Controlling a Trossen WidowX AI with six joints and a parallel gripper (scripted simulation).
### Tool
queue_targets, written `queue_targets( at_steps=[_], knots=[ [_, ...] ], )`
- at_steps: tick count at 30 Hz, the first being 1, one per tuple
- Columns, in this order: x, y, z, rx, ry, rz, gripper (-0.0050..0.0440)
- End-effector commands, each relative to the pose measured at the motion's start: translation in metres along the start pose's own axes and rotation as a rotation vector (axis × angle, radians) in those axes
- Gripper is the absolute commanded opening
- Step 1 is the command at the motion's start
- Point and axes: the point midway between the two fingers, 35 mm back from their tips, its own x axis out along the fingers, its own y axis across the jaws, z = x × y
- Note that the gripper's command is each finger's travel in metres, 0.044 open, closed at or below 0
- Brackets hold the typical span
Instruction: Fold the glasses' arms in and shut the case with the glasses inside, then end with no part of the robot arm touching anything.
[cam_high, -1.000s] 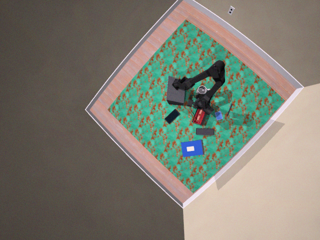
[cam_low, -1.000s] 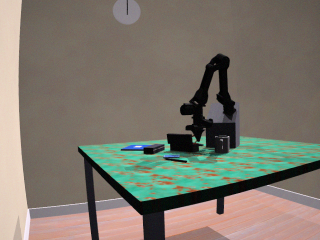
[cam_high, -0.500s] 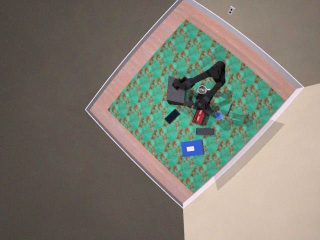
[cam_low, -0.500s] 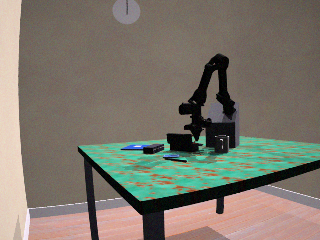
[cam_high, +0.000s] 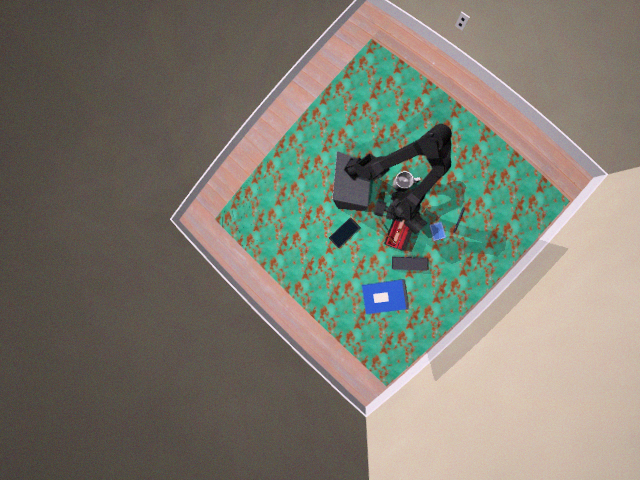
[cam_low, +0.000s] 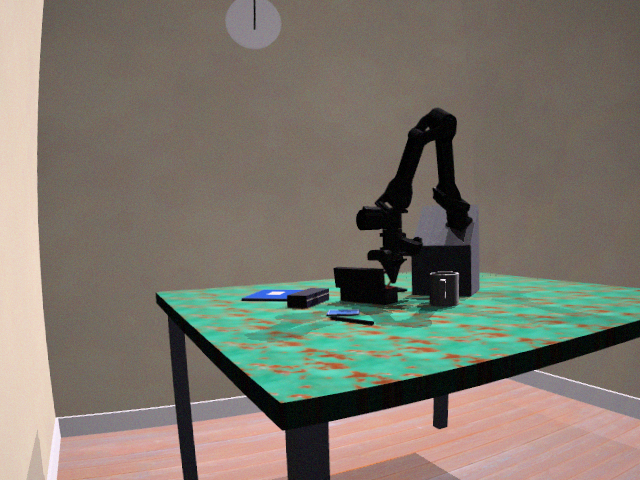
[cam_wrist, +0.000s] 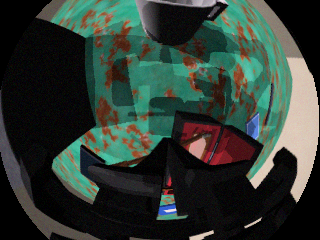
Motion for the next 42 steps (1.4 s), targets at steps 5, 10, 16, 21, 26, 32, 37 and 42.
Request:
queue_targets(
  at_steps=[5,10,16,21,26,32,37,42],
  knots=[
    [0.001,0.002,0.004,0.003,0.004,0.005,0.0000],
    [0.001,0.002,0.003,0.003,0.004,0.005,0.0000],
    [0.001,0.001,0.001,0.003,0.004,0.005,0.0000],
    [0.001,0.000,-0.003,0.003,0.004,0.005,0.0000],
    [0.001,0.000,-0.007,0.003,0.004,0.005,0.0000],
    [0.001,-0.001,-0.012,0.003,0.004,0.005,0.0000],
    [0.002,0.000,-0.012,0.003,0.004,0.005,0.0000],
    [0.002,0.001,-0.010,0.003,0.004,0.005,0.0000]
  ],
)
